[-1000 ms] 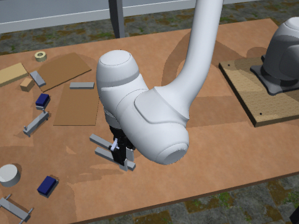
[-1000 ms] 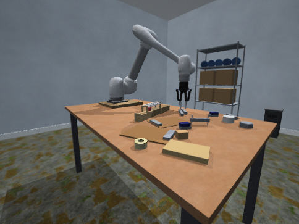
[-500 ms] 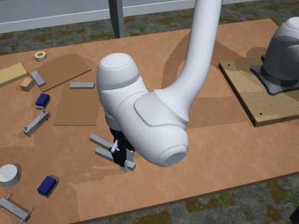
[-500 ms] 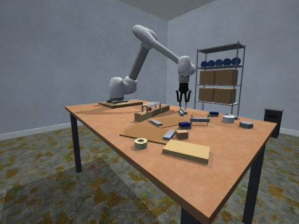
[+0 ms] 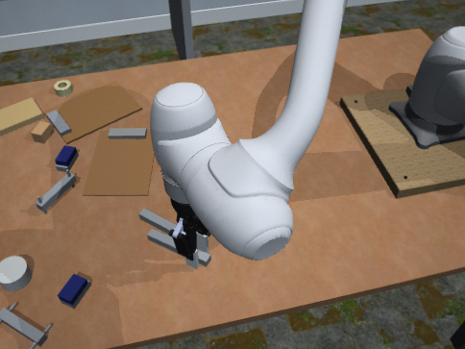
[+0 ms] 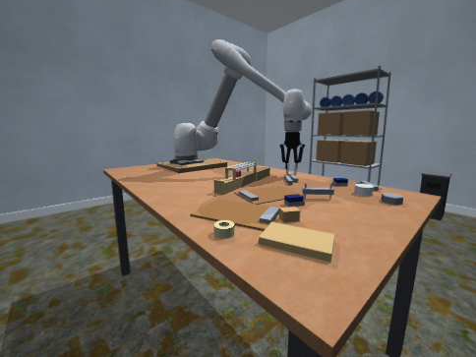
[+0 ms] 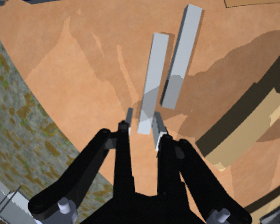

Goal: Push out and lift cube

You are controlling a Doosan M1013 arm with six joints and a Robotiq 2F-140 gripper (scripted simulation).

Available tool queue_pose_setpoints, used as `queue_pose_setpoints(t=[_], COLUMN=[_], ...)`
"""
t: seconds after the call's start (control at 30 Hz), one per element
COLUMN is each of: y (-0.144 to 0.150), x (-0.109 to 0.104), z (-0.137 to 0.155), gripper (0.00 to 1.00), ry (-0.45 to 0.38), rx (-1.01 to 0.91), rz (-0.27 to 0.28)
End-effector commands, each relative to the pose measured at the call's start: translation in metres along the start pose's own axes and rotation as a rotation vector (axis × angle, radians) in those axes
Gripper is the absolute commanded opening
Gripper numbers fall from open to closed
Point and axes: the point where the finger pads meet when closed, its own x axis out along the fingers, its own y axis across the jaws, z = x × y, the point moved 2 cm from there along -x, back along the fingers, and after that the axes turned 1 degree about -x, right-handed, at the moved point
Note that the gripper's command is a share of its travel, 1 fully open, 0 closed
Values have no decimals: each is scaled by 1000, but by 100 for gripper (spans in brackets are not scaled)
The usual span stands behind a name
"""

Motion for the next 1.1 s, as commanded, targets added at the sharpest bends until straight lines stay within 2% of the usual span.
queue_pose_setpoints(t=[0.0,0.3,0.33,1.07], y=[3,3,3,3], x=[4,4,4,4], z=[1,1,1,1], gripper=[23,23,0,0], ry=[-3,-3,-3,-3], rx=[-4,-4,-4,-4], rz=[2,2,2,2])
